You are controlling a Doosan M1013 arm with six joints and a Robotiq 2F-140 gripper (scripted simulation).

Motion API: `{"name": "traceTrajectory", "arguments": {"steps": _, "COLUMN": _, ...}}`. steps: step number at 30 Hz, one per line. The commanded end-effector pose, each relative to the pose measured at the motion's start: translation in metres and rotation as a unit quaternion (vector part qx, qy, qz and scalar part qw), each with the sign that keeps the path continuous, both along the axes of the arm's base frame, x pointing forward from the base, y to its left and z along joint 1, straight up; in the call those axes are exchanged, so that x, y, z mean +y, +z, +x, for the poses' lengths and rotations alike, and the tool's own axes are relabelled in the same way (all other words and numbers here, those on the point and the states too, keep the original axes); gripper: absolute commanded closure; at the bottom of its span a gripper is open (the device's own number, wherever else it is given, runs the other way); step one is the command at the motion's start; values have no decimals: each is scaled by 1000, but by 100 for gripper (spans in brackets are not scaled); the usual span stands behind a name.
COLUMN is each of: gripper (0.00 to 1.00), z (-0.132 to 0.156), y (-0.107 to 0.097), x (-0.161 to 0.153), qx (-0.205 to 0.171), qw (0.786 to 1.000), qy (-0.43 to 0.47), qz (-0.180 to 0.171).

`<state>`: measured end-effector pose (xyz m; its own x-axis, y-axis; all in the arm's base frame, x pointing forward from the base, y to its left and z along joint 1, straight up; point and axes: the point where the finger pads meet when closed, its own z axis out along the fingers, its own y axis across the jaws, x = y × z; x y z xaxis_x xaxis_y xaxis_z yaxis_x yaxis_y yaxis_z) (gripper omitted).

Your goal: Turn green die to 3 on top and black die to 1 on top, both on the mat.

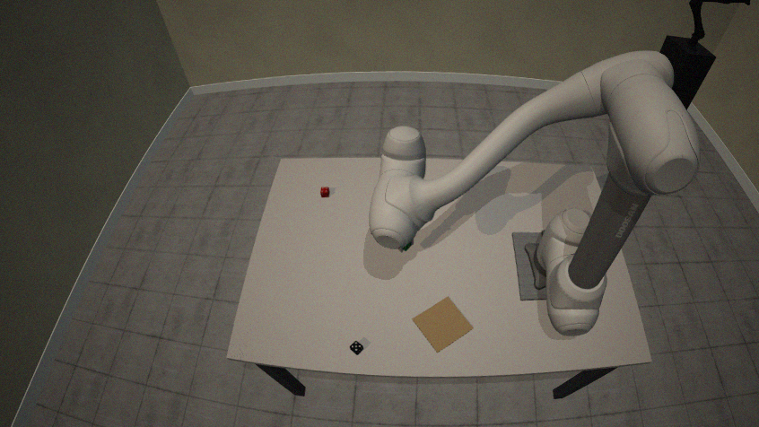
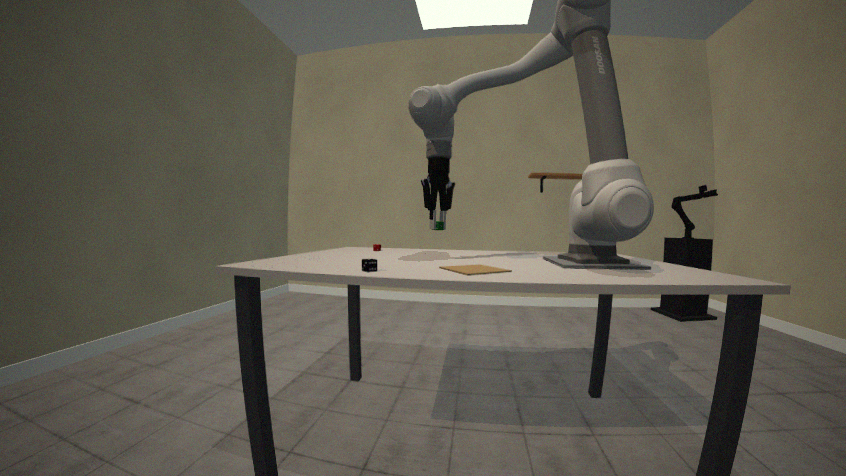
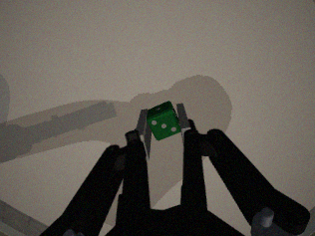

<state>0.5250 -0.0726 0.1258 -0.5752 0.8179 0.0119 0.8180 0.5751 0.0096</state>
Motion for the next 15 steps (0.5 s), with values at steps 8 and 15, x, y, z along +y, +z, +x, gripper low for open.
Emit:
{"name": "traceTrajectory", "arguments": {"steps": 8, "gripper": 76, "z": -14, "y": 1, "x": 138, "qx": 2, "qw": 998, "qy": -62, "qz": -5}}
{"name": "traceTrajectory", "arguments": {"steps": 15, "gripper": 76, "z": -44, "y": 1, "x": 219, "qx": 3, "qw": 995, "qy": -100, "qz": -5}}
